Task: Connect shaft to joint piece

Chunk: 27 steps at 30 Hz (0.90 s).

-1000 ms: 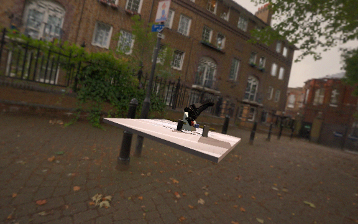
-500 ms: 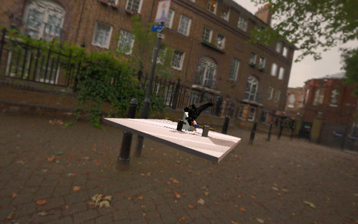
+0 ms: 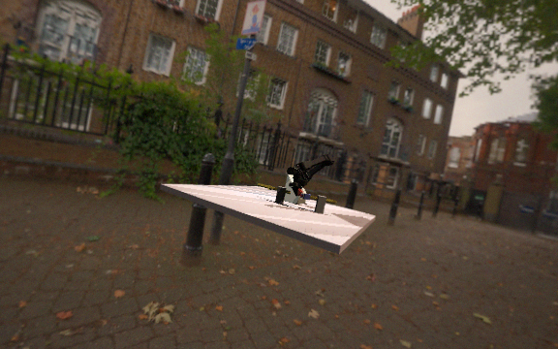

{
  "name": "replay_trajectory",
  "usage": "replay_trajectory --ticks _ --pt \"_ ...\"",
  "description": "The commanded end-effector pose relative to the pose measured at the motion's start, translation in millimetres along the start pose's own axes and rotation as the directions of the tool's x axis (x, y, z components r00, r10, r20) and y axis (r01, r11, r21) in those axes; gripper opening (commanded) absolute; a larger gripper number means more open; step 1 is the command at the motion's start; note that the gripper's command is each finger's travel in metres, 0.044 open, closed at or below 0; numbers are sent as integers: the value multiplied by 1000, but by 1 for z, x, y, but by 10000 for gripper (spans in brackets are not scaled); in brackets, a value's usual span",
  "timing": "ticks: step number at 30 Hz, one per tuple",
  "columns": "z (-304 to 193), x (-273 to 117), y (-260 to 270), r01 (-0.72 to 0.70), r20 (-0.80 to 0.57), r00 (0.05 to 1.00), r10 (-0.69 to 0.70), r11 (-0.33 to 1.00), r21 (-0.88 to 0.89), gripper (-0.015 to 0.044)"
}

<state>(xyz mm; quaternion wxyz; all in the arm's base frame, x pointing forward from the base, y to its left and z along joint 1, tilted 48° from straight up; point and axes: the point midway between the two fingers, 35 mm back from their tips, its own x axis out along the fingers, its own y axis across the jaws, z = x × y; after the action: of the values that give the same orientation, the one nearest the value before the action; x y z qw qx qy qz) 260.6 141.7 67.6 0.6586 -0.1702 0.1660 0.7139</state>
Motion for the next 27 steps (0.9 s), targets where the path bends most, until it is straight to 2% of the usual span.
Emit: replay_trajectory --ticks 1,3,14,24,27 --pt "0 0 0 0 0 1000 0 1000 0 147" --pt "0 0 0 0 0 1000 0 1000 0 147" --pt "0 0 0 0 0 1000 0 1000 0 436" --pt "0 0 0 0 0 1000 0 1000 0 440" --pt "1 -4 -1 -2 -46 999 2 1000 0 440"
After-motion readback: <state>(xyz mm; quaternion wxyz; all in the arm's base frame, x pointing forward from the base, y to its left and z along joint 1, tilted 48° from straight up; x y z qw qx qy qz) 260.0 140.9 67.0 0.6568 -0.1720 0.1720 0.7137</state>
